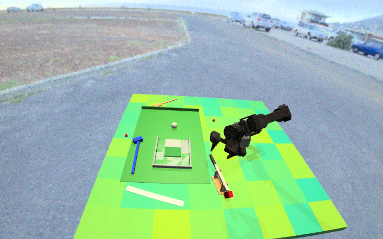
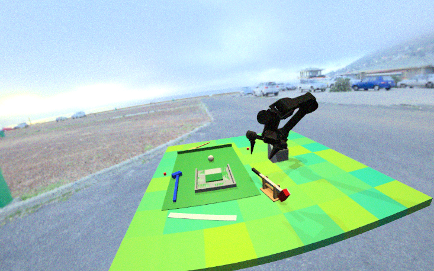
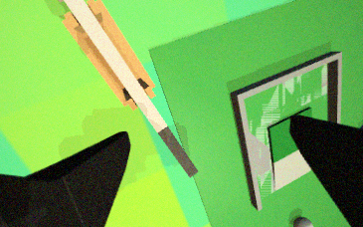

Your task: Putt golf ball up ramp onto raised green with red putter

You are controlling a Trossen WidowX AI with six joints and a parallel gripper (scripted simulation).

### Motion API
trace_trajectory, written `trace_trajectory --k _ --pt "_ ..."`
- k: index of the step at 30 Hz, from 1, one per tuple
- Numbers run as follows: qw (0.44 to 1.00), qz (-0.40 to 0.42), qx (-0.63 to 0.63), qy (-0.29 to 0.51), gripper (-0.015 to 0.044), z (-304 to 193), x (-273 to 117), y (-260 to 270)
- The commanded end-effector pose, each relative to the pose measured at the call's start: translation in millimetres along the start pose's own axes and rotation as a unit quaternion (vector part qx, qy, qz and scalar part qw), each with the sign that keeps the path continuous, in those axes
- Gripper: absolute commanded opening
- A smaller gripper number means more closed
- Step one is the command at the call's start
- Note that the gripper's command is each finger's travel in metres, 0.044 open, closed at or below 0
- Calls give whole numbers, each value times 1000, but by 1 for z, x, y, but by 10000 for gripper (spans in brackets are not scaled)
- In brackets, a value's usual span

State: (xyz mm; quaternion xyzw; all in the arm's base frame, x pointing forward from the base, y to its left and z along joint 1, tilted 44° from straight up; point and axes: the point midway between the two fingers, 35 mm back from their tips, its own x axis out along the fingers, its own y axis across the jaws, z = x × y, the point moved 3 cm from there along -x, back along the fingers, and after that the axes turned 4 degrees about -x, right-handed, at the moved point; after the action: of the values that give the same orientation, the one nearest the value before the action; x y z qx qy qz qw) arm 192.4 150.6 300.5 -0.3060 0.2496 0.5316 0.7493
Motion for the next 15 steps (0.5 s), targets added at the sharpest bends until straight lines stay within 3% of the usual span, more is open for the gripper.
trace_trajectory --k 1,10,15 --pt "988 122 -89 -21 440 -45 53 -6" --pt "954 198 -164 -154 440 -100 92 -3" --pt "952 198 -167 -163 440 -102 93 -2"
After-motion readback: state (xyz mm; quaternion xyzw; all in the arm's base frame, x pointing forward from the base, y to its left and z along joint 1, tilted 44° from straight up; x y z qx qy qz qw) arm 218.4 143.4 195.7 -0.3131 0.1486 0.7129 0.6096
